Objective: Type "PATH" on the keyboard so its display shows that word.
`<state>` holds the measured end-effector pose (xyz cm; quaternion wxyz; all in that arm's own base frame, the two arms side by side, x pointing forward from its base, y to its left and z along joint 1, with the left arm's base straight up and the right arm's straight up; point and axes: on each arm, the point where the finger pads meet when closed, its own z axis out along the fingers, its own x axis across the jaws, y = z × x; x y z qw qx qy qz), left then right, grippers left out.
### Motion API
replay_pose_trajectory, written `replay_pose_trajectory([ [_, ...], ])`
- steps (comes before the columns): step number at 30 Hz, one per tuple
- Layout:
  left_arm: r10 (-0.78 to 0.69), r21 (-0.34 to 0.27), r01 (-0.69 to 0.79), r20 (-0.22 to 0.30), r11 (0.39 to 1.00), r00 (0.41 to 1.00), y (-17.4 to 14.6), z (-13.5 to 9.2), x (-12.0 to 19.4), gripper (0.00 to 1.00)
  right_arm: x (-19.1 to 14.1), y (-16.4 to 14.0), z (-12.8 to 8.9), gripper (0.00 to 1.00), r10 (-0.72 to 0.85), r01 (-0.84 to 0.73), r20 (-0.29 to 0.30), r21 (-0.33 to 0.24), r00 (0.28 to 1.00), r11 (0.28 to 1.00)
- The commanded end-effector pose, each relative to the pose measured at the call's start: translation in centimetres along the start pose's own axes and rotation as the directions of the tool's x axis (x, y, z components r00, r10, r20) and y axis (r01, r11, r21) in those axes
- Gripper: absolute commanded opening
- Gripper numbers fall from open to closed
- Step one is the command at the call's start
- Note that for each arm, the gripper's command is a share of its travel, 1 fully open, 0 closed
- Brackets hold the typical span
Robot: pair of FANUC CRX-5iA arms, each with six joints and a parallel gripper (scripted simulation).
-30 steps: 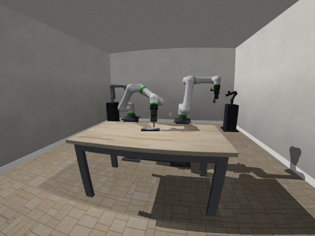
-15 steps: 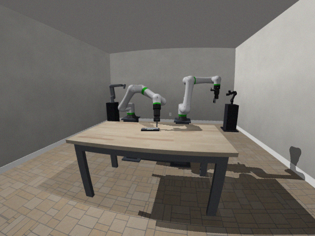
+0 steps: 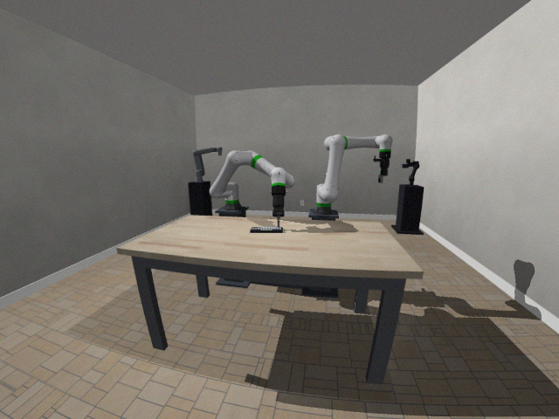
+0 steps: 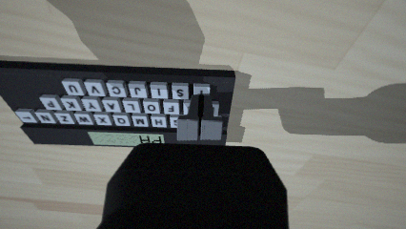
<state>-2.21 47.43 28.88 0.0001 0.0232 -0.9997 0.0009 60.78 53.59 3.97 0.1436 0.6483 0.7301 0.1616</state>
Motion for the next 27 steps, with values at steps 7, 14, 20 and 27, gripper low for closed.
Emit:
replay_pose_trajectory([
  [7,0.0,-0.002,0.0,0.0,1.0,1.0,0.02,-0.09,-0.01,1.0,0.04,0.12,-0.06,0.0,0.001,-0.001,-0.002,-0.003,1.0,1.0],
  [14,0.0,-0.002,0.0,0.0,1.0,1.0,0.02,-0.09,-0.01,1.0,0.04,0.08,0.01,0.0,0.001,-0.001,-0.002,-0.003,1.0,1.0],
  [20,0.0,-0.002,0.0,0.0,1.0,1.0,0.02,-0.09,-0.01,1.0,0.04,0.05,0.08,0.0,0.001,-0.001,-0.002,-0.003,1.0,1.0],
  [27,0.0,-0.002,0.0,0.0,1.0,1.0,0.02,-0.09,-0.01,1.0,0.04,0.03,0.13,0.0,0.001,-0.001,-0.002,-0.003,1.0,1.0],
])
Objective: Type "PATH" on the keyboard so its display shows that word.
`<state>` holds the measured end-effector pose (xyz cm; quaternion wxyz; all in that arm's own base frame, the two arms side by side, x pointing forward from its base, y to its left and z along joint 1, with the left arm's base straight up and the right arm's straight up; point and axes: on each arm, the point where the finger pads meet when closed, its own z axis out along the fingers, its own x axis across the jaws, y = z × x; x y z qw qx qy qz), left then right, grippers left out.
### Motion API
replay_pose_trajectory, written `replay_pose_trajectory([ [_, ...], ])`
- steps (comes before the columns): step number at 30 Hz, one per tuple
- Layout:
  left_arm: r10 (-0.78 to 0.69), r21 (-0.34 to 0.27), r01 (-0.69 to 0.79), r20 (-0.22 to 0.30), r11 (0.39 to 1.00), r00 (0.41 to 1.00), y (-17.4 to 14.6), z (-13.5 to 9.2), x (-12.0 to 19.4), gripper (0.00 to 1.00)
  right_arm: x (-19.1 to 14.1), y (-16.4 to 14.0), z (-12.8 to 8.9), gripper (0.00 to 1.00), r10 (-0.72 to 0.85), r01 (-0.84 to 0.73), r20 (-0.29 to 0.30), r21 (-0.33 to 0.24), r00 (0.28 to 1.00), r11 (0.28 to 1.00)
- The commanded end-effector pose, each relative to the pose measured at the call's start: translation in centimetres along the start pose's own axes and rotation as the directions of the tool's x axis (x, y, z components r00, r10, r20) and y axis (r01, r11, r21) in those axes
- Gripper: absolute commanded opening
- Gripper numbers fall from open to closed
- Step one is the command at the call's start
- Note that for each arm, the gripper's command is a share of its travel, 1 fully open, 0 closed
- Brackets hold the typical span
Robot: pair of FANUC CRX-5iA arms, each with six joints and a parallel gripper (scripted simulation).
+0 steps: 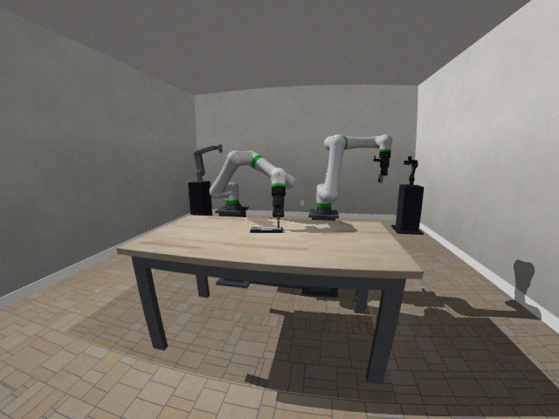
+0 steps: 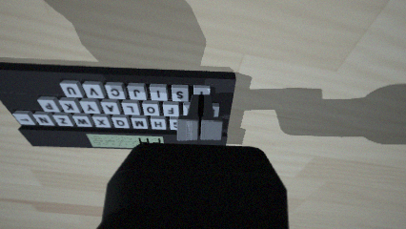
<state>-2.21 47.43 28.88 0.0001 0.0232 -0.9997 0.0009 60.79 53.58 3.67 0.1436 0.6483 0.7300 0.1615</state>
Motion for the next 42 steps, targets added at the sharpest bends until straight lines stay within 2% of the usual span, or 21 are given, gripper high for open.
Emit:
replay_pose_trajectory([
  [1,0.0,-0.002,0.0,0.0,1.0,1.0,0.0,-0.1,0.0,1.0,0.0,0.1,-0.1,0.0,0.0,0.0,-0.002,-0.003,1.0,1.0],
  [14,0.0,-0.002,0.0,0.0,1.0,1.0,0.0,-0.1,0.0,1.0,0.0,0.1,0.0,0.0,0.0,0.0,-0.002,-0.003,1.0,1.0],
  [30,0.0,-0.002,0.0,0.0,1.0,1.0,0.0,-0.1,0.0,1.0,0.0,0.6,-0.9,0.0,0.0,0.0,-0.002,-0.003,1.0,1.0],
  [42,0.0,-0.002,0.0,0.0,1.0,1.0,0.0,-0.1,0.0,1.0,-2.9,2.9,0.1,0.0,0.0,0.0,-0.002,-0.003,1.0,1.0],
])
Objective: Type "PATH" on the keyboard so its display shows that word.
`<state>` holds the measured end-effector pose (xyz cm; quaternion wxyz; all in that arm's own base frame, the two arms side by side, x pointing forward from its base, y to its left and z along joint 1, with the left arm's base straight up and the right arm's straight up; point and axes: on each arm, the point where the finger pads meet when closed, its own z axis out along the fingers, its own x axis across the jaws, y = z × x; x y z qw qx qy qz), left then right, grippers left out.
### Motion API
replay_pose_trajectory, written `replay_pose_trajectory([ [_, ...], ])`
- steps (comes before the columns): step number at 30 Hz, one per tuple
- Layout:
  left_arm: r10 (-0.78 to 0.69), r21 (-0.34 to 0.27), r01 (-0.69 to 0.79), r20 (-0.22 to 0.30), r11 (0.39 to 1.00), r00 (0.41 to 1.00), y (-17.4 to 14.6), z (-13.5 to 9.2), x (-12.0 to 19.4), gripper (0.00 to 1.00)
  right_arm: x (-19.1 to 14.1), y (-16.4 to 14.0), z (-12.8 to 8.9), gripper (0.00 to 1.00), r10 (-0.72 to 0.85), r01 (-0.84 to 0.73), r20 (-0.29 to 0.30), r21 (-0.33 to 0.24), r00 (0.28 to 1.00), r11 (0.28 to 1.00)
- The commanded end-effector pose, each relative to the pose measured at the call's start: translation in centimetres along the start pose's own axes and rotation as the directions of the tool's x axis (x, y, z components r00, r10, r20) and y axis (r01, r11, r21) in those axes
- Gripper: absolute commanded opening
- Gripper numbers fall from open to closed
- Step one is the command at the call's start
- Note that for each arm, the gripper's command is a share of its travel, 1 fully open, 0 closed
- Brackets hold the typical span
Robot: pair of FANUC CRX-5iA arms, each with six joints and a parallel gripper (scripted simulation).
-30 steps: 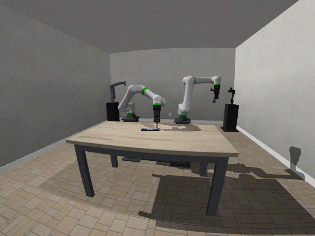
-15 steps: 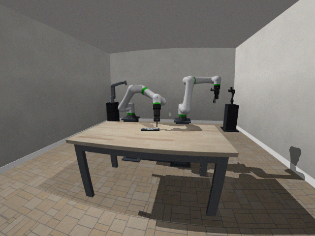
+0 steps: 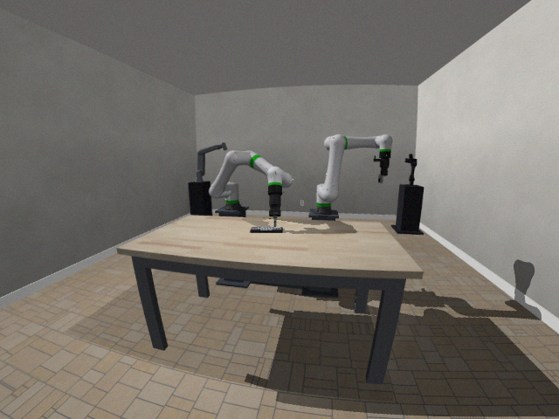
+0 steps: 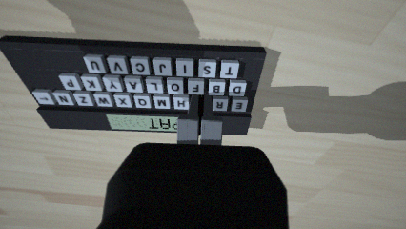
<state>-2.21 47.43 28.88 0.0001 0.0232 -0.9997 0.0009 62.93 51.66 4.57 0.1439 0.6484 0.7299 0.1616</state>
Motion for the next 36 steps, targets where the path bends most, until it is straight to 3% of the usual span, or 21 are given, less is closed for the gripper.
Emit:
replay_pose_trajectory([
  [1,0.0,-0.002,0.0,0.0,1.0,1.0,0.02,-0.09,-0.01,1.0,-0.95,0.98,0.23,0.0,0.0,0.0,-0.002,-0.002,1.0,1.0],
  [36,0.0,-0.002,0.0,0.0,1.0,1.0,0.02,-0.09,-0.01,1.0,-1.79,1.36,1.18,0.0,0.0,0.0,-0.002,-0.002,1.0,1.0],
])
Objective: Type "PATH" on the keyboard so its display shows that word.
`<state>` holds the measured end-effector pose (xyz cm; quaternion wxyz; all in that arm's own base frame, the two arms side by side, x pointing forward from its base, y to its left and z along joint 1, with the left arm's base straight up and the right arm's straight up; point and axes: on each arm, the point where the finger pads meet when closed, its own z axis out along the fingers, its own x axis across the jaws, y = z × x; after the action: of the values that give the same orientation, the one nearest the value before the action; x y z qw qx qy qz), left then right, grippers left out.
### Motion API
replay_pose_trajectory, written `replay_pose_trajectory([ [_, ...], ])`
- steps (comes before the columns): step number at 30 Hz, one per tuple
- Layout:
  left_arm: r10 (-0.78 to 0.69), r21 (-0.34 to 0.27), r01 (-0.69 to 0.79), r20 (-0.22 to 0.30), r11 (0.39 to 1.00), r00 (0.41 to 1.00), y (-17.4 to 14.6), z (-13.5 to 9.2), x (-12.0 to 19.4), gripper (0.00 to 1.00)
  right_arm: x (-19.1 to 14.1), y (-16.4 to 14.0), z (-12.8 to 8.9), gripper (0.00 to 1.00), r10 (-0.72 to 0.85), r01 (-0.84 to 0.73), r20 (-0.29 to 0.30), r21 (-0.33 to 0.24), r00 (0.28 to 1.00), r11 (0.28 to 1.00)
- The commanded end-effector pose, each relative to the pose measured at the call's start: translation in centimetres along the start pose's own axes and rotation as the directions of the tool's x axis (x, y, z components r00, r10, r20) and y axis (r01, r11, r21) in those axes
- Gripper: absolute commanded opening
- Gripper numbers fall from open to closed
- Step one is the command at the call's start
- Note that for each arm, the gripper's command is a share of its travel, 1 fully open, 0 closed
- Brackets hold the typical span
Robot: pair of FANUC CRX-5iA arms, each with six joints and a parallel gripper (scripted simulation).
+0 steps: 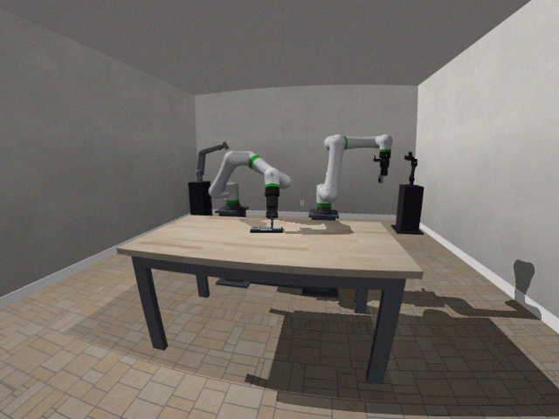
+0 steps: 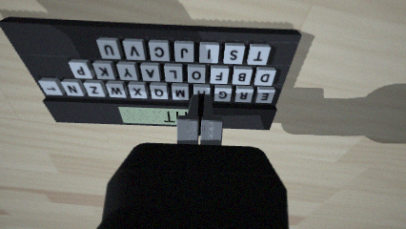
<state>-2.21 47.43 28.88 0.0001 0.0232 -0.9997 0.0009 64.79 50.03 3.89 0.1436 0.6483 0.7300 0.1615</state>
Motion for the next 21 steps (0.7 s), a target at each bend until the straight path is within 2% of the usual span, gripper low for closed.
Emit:
replay_pose_trajectory([
  [1,0.0,-0.002,0.0,0.0,1.0,1.0,0.02,-0.09,-0.01,1.0,0.04,0.15,-0.13,0.0,0.0,0.0,-0.001,-0.003,1.0,1.0],
  [21,0.0,-0.002,0.0,0.0,1.0,1.0,0.02,-0.09,-0.01,1.0,0.04,0.06,0.05,0.0,0.0,0.0,-0.001,-0.003,1.0,1.0],
])
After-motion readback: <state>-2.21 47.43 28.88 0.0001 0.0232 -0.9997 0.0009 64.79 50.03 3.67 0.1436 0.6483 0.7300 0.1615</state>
